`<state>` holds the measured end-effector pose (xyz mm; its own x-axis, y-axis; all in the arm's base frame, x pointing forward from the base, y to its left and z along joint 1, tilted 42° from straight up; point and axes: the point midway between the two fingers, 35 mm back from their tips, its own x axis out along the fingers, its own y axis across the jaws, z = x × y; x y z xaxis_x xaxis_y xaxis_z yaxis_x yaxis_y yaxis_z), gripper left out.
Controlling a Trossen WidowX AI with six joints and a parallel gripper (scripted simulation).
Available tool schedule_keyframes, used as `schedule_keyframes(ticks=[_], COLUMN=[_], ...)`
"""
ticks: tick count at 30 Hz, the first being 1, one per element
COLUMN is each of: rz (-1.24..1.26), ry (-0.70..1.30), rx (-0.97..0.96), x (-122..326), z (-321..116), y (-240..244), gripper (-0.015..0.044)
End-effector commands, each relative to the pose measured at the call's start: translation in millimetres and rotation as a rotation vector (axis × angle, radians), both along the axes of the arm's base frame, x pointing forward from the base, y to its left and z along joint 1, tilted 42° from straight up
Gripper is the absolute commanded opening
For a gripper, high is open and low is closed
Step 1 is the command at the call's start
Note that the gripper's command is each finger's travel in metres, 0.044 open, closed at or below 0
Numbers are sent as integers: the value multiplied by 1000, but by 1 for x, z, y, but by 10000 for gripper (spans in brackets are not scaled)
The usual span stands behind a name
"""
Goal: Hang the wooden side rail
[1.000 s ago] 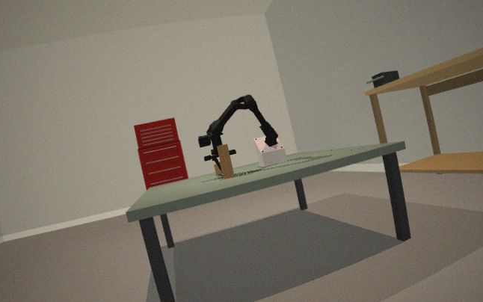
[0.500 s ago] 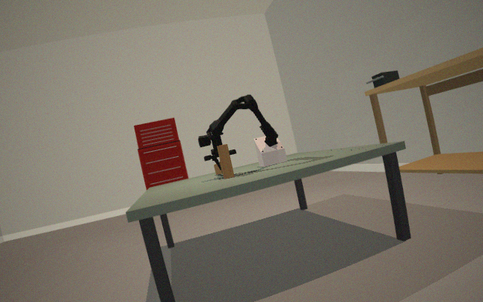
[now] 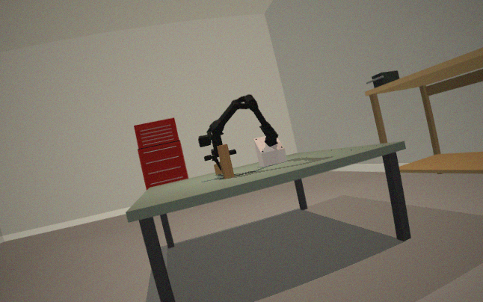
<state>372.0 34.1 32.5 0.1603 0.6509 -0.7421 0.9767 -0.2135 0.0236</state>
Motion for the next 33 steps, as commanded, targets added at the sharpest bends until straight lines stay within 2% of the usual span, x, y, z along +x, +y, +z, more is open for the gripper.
schedule_keyframes(ticks=[1,33], rz=[-7,-7], ry=[-5,-6], rx=[-3,-3], x=[1,4], z=[2,6], y=[-1,0], gripper=[0,0])
